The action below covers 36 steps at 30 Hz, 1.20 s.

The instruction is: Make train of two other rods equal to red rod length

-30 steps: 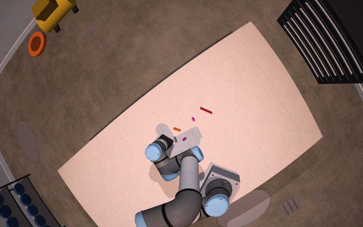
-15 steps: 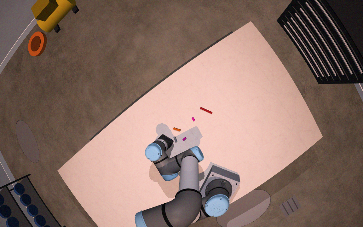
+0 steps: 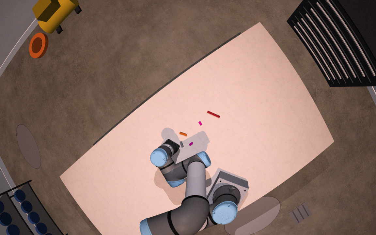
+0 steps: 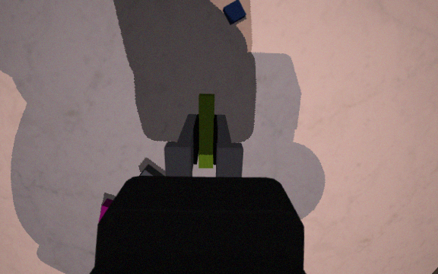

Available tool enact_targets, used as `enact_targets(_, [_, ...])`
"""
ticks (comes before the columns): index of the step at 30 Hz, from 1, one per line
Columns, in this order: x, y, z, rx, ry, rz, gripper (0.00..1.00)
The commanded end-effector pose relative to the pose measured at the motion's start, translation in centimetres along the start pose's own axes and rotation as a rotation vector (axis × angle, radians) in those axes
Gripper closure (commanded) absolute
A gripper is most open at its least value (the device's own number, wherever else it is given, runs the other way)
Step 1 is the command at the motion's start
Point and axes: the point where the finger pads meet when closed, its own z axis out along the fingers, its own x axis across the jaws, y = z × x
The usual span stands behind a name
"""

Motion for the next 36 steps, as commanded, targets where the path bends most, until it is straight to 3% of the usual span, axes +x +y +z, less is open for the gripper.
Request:
enact_targets(1, [0.0, 0.0, 0.0, -0.001, 0.001, 0.0, 0.76])
enact_targets(24, [0.0, 0.0, -0.4, -0.001, 0.001, 0.0, 0.76])
enact_targets(36, [0.0, 0.0, -4.1, -0.001, 0.001, 0.0, 0.76])
